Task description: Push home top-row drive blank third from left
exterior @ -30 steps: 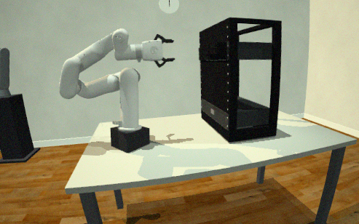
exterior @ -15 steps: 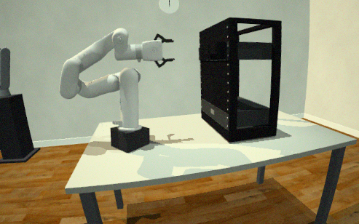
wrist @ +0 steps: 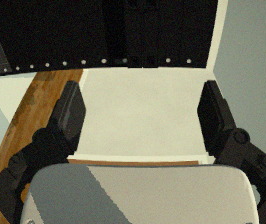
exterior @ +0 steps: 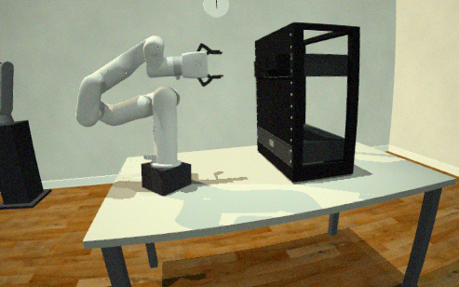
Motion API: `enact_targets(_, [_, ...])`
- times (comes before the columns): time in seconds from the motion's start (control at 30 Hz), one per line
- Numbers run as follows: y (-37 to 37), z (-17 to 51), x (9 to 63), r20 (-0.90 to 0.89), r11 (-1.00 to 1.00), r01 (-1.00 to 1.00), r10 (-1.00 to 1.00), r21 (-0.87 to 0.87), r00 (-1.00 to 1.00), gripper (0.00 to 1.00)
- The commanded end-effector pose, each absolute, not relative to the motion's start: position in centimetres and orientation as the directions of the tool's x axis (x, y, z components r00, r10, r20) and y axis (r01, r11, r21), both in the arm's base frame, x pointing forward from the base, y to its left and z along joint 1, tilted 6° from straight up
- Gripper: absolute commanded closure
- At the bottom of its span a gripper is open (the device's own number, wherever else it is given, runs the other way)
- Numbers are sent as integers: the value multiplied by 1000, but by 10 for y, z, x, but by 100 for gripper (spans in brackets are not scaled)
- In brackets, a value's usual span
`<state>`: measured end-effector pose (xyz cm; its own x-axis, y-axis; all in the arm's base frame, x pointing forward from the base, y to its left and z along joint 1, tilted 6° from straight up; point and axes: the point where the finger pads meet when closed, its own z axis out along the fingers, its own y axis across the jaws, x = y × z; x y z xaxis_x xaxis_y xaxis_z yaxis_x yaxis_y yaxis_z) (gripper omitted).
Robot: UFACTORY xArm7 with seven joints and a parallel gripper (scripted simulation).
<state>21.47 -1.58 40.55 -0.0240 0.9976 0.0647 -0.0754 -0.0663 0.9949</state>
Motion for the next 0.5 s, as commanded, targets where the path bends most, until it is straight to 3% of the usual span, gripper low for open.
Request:
enact_targets(0.0, [-16,407,214,65,-66,-77,998,995,-23,0])
enact_targets(0.47, [-17,407,220,65,-66,-77,998,995,-24,0])
